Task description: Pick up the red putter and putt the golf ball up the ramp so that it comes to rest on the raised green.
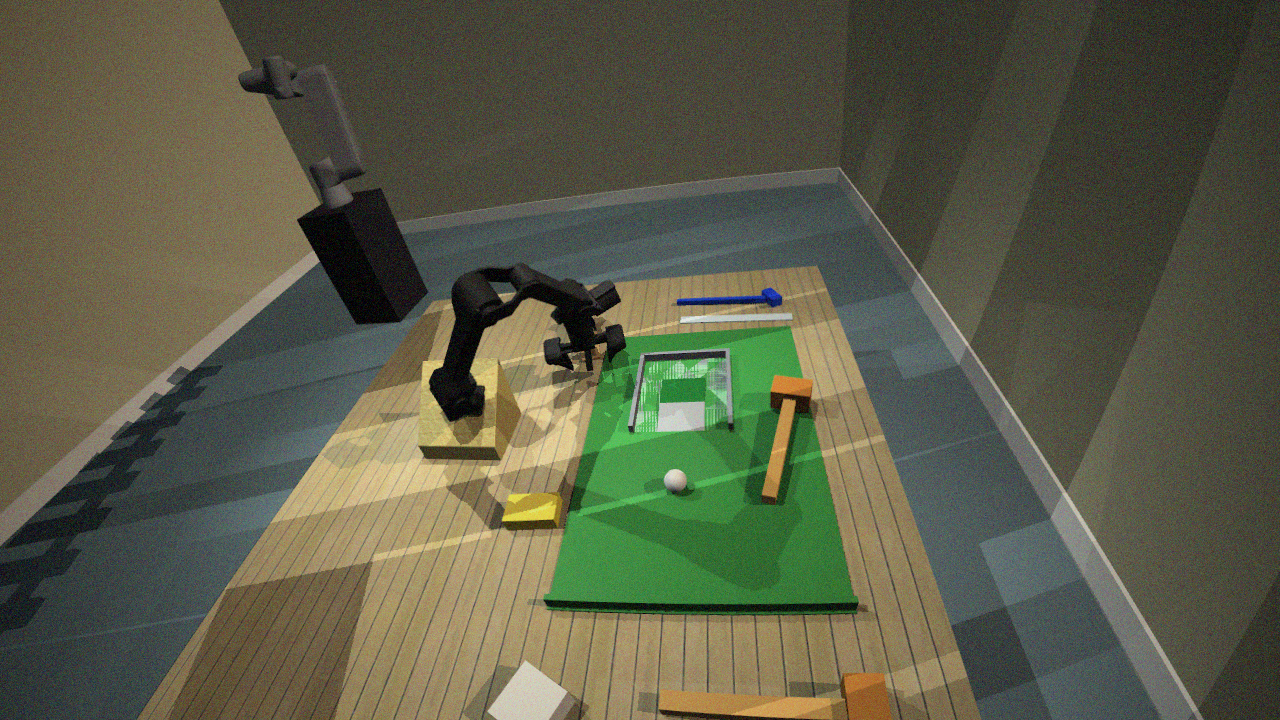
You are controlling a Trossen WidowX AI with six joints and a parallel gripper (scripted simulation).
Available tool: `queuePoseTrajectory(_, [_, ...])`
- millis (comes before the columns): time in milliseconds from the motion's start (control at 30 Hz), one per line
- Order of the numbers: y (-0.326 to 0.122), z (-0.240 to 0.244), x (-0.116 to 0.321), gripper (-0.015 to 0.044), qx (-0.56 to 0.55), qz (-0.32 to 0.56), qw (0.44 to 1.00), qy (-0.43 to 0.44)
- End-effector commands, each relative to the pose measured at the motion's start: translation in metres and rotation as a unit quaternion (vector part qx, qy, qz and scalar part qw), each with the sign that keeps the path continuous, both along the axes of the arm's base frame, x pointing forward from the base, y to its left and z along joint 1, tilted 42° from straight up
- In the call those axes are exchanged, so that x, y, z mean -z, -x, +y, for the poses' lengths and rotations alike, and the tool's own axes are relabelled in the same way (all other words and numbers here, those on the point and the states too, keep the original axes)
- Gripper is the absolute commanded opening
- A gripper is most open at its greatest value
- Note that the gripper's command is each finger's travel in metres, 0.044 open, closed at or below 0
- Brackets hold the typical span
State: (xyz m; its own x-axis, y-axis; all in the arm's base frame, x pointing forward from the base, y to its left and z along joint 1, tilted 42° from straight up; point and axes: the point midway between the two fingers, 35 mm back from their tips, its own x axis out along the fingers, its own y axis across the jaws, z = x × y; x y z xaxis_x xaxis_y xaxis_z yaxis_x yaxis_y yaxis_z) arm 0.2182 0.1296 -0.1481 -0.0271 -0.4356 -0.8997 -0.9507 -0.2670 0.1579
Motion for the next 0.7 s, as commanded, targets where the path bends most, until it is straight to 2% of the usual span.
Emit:
queuePoseTrajectory(0, [0.0012,-0.0077,0.0058,0.044,-0.002,0.003,1.0,0.005])
queuePoseTrajectory(200, [0.0012,-0.0093,0.0075,0.044,-0.002,0.003,1.0,0.005])
queuePoseTrajectory(667, [0.0006,-0.0062,0.006,0.0072,0.001,0.001,1.0,0.002])
